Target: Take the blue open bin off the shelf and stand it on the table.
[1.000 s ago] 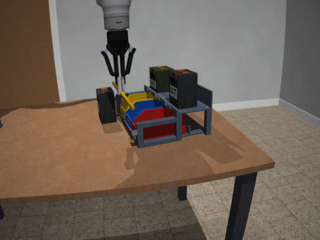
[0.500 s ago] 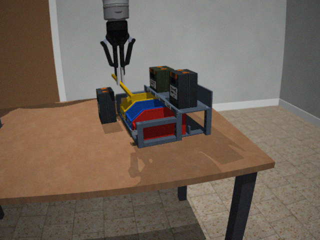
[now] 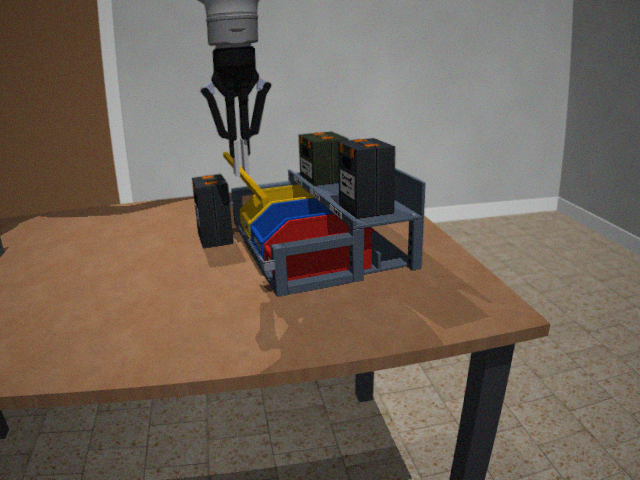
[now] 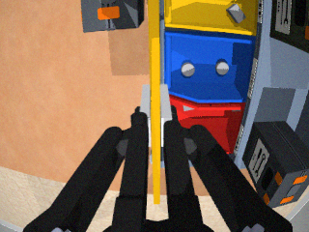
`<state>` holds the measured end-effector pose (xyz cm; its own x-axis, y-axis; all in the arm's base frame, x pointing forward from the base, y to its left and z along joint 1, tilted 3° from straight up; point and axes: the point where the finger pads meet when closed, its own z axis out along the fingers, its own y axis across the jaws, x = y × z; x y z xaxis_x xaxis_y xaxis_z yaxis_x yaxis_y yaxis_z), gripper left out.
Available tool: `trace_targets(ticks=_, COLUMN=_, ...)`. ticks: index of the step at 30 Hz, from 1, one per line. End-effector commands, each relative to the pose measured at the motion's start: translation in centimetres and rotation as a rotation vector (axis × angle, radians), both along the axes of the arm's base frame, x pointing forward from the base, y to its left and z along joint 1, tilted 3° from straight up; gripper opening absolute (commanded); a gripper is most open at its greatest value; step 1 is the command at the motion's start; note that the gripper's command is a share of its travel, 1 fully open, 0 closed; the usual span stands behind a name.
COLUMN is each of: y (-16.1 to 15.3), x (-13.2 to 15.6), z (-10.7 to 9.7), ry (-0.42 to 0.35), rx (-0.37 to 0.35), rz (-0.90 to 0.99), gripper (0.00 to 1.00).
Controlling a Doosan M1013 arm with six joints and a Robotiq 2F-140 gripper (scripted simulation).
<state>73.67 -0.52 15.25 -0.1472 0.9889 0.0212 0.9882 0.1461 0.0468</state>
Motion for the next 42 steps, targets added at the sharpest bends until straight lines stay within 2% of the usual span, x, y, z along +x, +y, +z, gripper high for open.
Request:
trace_targets(ticks=1, y=0.01, x=0.01, z=0.0, ry=0.0, rx=0.0, rz=0.0, gripper=0.0)
trace_targets(ticks=41, y=0.03, x=0.04, z=-0.75, ry=0.0, rx=0.0, rz=0.0, gripper=0.0)
trace_targets(ticks=42, y=-0.09, x=-0.75, z=-0.79, ry=0.0, rx=0.0, rz=0.0, gripper=0.0)
